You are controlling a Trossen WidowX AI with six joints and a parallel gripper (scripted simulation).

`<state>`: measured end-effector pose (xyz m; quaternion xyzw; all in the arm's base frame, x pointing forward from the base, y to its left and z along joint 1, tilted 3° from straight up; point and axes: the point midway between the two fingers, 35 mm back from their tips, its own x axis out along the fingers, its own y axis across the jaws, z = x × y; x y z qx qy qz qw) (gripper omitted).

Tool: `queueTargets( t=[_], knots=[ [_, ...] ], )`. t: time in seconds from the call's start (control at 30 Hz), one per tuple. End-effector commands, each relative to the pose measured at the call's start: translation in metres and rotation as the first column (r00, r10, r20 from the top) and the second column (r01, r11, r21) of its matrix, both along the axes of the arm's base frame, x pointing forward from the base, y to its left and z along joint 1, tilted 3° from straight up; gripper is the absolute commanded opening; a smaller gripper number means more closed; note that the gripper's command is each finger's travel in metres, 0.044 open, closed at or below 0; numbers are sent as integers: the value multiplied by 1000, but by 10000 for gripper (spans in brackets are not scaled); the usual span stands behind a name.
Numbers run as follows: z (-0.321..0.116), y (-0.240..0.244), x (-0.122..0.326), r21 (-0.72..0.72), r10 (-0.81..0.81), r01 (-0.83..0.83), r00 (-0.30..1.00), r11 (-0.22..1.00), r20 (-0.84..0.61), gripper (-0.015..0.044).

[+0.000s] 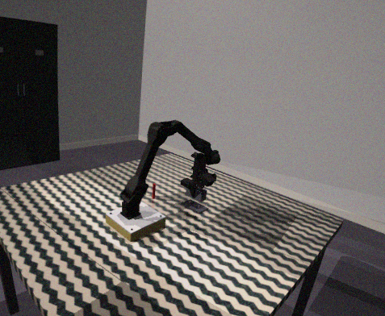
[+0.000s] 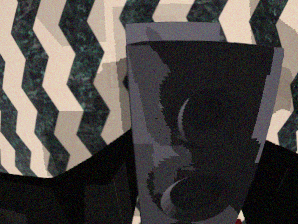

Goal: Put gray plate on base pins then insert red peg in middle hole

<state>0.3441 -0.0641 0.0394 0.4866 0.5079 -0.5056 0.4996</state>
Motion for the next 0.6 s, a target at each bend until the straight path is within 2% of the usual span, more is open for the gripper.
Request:
queueTargets(
  t=[0.0, 0.57],
  knots=[
    [0, -2, 0, -6, 4, -4, 1000, 1000, 2, 0],
    [-21, -2, 0, -6, 4, -4, 1000, 1000, 1, 0]
  ],
)
